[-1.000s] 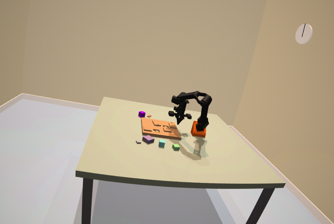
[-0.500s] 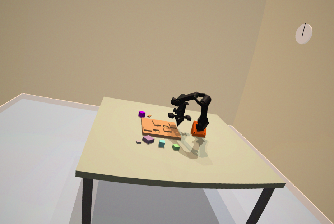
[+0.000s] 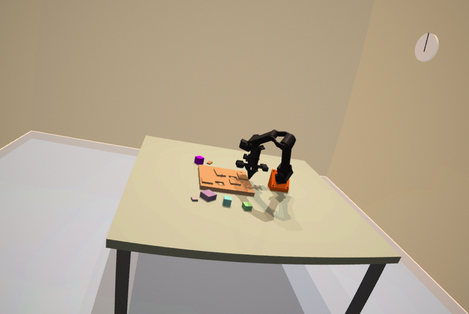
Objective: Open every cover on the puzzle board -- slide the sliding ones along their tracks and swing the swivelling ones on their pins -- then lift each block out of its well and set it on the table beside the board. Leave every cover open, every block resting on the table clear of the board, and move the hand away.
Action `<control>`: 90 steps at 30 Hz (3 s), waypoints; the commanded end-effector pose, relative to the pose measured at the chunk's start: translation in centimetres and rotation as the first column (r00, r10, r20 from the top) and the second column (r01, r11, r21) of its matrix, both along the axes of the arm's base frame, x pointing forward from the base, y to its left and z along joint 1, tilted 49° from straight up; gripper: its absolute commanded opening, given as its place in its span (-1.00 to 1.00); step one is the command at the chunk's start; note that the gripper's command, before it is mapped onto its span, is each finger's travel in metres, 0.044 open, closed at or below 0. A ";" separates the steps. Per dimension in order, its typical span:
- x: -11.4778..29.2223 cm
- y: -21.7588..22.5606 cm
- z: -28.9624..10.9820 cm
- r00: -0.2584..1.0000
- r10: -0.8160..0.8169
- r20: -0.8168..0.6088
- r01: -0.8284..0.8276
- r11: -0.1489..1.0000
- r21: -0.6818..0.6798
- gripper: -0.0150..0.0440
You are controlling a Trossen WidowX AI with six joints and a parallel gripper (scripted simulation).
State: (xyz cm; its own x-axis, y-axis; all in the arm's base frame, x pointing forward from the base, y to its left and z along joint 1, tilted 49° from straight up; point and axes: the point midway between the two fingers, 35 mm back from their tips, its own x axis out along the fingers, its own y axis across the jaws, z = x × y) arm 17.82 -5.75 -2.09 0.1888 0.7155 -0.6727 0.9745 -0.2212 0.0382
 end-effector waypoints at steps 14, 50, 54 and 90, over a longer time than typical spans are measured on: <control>1.8 0.2 0.3 1.000 -0.005 0.001 0.005 1.000 0.004 -0.49; 5.5 -0.7 0.4 1.000 -0.004 0.004 0.004 1.000 0.004 -0.49; 6.0 -0.9 0.3 1.000 -0.004 0.004 0.004 1.000 0.004 -0.49; 9.0 -3.1 -1.1 1.000 -0.004 0.006 0.004 1.000 0.003 -0.49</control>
State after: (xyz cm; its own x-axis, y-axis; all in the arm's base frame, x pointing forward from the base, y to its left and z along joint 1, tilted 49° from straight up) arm 26.52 -8.62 -3.13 0.1924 0.7160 -0.6711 0.9739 -0.2235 0.0408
